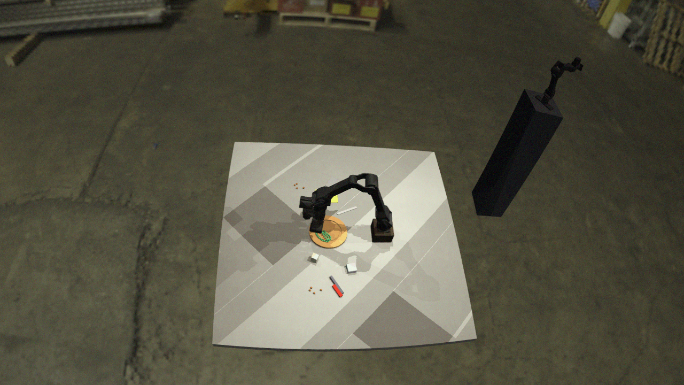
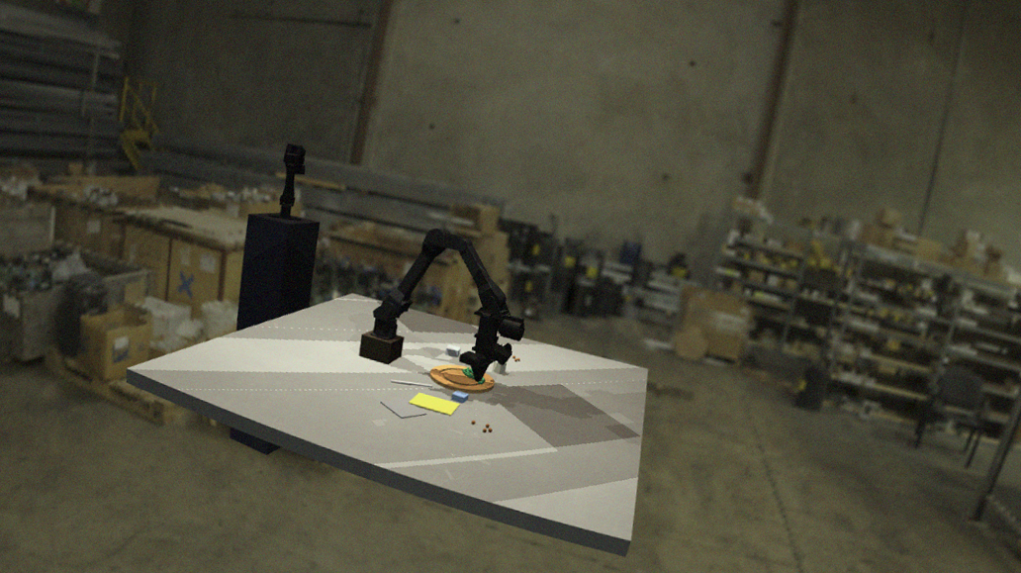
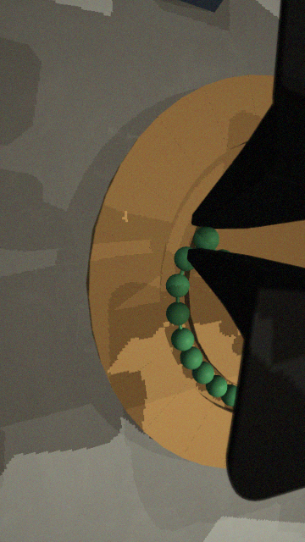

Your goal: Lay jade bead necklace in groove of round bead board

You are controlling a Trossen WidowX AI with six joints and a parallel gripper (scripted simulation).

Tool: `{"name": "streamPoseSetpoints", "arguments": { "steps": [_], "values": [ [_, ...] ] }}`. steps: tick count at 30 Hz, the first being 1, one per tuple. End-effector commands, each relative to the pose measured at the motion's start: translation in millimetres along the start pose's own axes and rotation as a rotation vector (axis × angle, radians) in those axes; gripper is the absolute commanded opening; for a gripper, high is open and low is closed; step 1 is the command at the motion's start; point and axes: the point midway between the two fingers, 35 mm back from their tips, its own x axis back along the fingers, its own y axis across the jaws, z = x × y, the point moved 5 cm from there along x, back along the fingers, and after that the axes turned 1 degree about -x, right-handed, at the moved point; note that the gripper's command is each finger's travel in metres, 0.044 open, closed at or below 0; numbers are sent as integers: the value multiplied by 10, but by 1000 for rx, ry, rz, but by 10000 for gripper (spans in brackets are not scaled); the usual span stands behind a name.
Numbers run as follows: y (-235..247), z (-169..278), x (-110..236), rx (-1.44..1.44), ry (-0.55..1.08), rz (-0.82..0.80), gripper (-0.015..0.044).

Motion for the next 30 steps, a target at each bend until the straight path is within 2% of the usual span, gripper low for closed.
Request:
{"name": "streamPoseSetpoints", "arguments": {
  "steps": [1,12,28,30],
  "values": [
    [-29,-29,-1,3,2,0,0],
    [-29,-28,-79,3,2,0,0],
    [-29,-30,-5,3,1,0,420],
    [-26,-33,-19,1,0,0,440]
  ]
}}
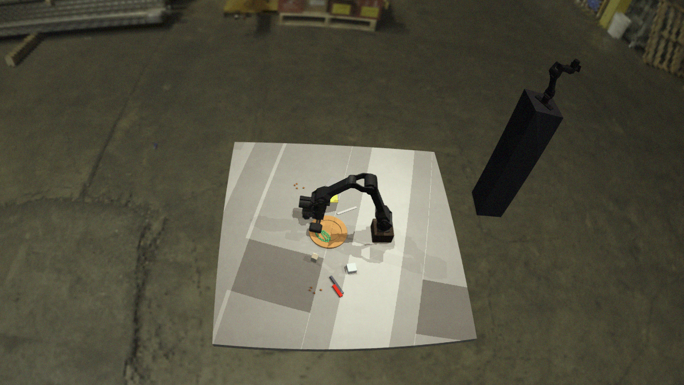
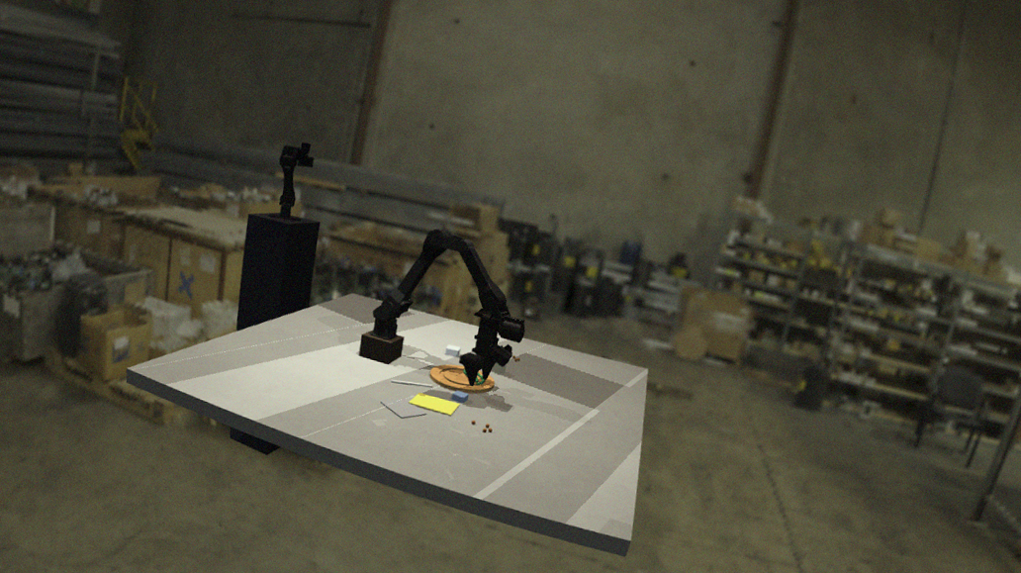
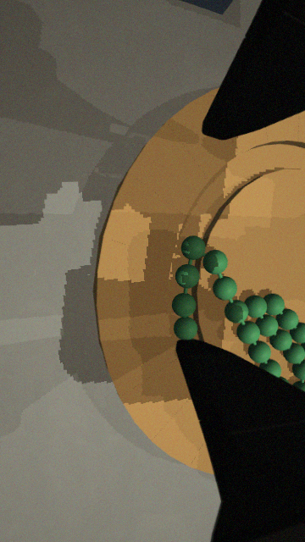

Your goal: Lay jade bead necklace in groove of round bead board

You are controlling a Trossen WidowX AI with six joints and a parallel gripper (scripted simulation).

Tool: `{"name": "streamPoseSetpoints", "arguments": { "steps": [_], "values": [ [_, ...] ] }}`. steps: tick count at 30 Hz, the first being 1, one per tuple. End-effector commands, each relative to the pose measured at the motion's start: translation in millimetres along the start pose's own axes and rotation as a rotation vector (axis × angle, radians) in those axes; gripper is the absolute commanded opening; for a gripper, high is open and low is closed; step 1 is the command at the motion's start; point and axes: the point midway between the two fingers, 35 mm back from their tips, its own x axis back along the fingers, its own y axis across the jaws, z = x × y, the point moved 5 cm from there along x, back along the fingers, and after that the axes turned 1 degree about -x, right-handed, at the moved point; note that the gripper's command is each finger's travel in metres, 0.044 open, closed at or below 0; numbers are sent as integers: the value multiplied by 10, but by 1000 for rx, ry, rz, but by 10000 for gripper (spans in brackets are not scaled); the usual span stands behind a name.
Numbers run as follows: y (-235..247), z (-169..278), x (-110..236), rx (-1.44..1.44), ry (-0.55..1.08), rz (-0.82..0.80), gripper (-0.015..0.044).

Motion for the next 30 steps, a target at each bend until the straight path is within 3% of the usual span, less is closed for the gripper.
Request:
{"name": "streamPoseSetpoints", "arguments": {
  "steps": [1,26,30],
  "values": [
    [0,-5,26,3,1,-1,440],
    [0,-5,31,3,2,-1,440],
    [79,54,165,-182,2,-1,335]
  ]
}}
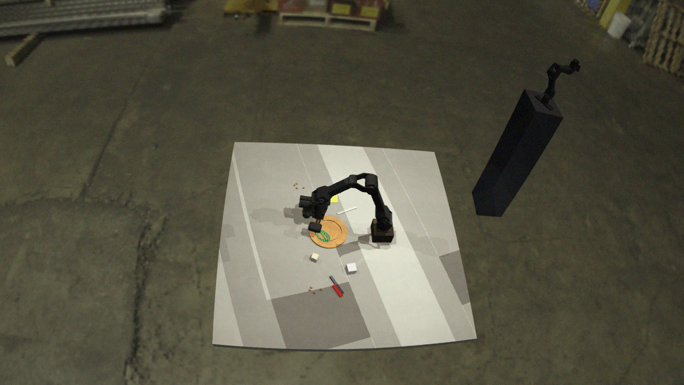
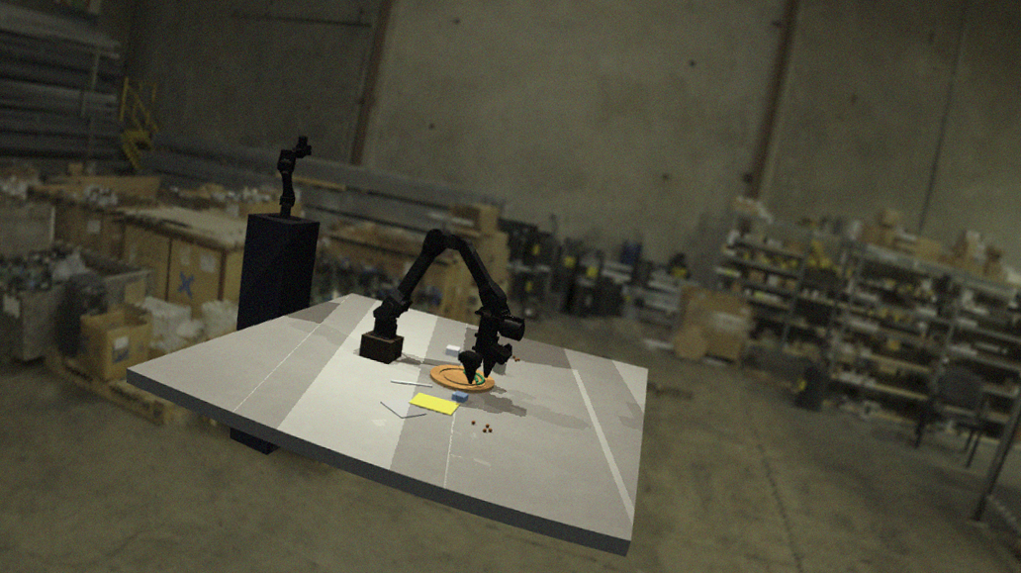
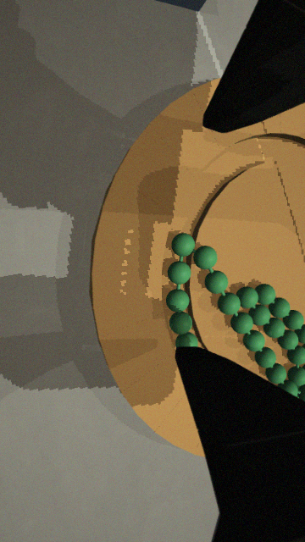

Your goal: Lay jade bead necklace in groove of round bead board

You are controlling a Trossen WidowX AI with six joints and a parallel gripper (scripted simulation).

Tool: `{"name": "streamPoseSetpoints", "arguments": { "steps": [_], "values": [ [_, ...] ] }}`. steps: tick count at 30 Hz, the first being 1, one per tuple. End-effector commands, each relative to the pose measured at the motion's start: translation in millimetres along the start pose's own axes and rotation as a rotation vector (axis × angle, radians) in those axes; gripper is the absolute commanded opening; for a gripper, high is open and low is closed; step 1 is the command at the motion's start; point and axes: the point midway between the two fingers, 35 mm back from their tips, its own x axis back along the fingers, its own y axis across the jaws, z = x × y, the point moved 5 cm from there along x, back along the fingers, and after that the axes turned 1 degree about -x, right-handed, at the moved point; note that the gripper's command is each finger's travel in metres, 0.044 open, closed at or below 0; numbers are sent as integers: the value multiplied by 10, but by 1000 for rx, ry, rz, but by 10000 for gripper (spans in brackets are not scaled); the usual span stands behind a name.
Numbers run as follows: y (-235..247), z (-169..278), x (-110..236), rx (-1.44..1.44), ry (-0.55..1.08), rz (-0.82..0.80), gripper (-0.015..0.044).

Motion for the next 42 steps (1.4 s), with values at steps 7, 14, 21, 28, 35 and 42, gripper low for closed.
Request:
{"name": "streamPoseSetpoints", "arguments": {
  "steps": [7,14,21,28,35,42],
  "values": [
    [162,149,294,-380,-2,-4,151],
    [162,149,152,-380,-2,-4,120],
    [167,120,192,-375,-15,-8,120],
    [166,127,90,-377,-10,-7,120],
    [165,138,-22,-378,-6,-5,120],
    [163,150,-108,-380,-2,-4,120]
  ]
}}
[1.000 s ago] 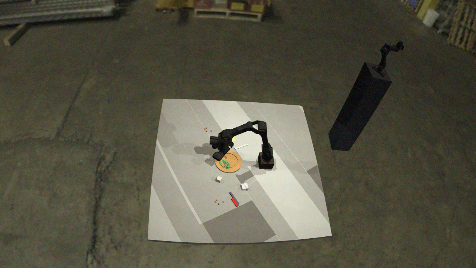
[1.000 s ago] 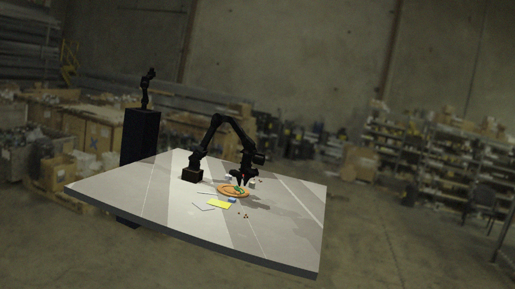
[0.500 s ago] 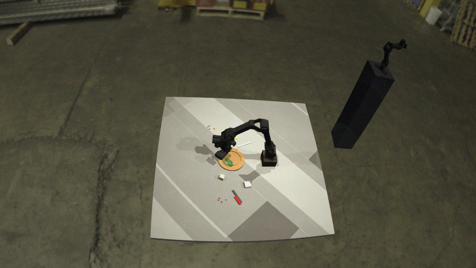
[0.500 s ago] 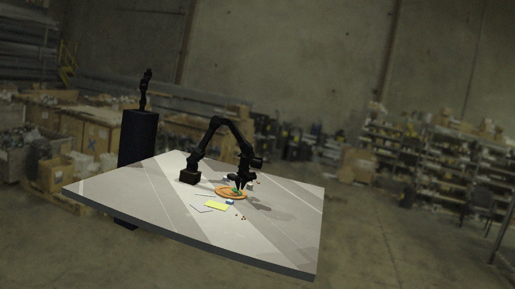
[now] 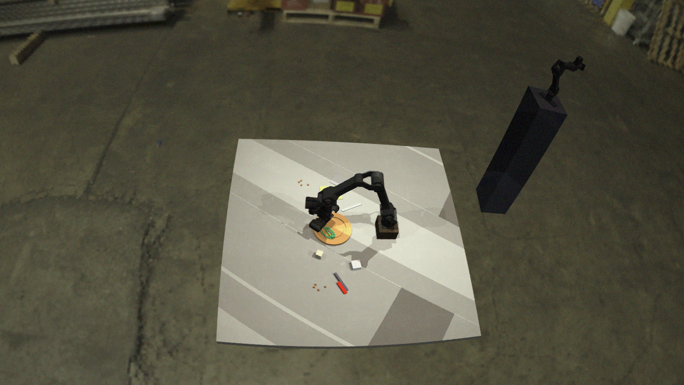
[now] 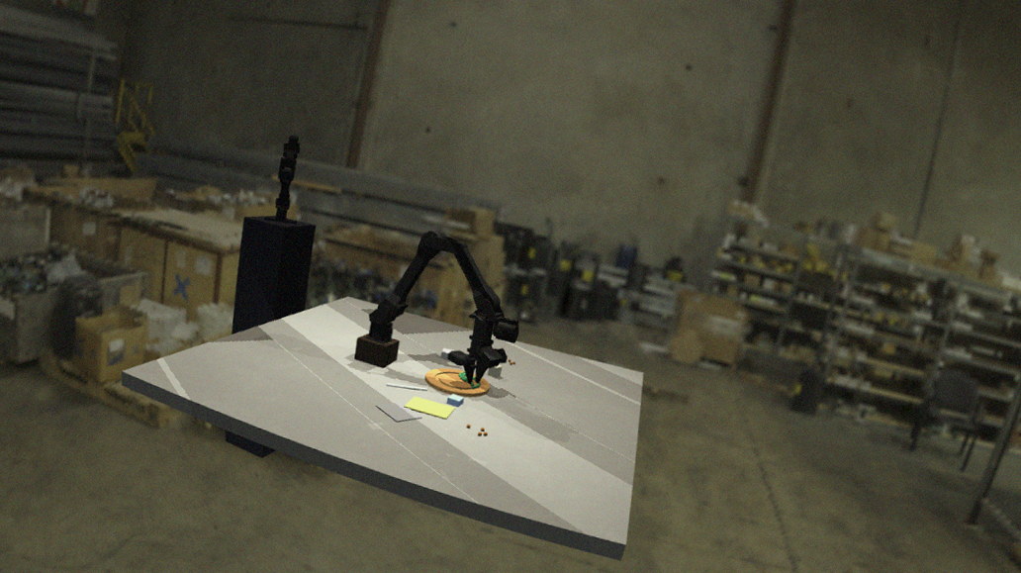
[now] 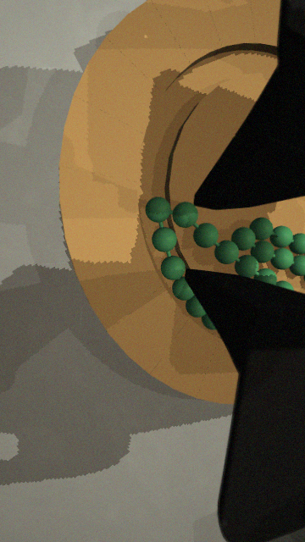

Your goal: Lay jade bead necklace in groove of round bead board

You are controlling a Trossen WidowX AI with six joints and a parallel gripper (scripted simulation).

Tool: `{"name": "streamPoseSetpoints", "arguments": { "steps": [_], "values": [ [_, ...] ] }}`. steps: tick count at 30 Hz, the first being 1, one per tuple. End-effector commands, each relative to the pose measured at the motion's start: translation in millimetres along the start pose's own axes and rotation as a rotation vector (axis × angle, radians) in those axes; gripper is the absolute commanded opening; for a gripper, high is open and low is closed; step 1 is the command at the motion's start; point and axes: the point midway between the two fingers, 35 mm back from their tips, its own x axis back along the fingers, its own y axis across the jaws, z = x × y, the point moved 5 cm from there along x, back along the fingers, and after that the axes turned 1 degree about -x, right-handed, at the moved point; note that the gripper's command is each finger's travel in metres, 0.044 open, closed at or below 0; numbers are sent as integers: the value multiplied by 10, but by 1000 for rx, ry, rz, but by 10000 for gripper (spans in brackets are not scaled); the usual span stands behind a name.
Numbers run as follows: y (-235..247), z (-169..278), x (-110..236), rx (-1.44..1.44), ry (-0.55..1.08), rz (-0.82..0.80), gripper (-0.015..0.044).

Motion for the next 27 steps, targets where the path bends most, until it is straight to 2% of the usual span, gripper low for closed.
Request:
{"name": "streamPoseSetpoints", "arguments": {
  "steps": [1,6,11,27],
  "values": [
    [-16,26,-57,-4,10,6,120],
    [-16,26,-57,-4,10,6,120],
    [-9,12,-38,-1,6,4,0],
    [-9,12,-38,-1,6,4,0]
  ]
}}
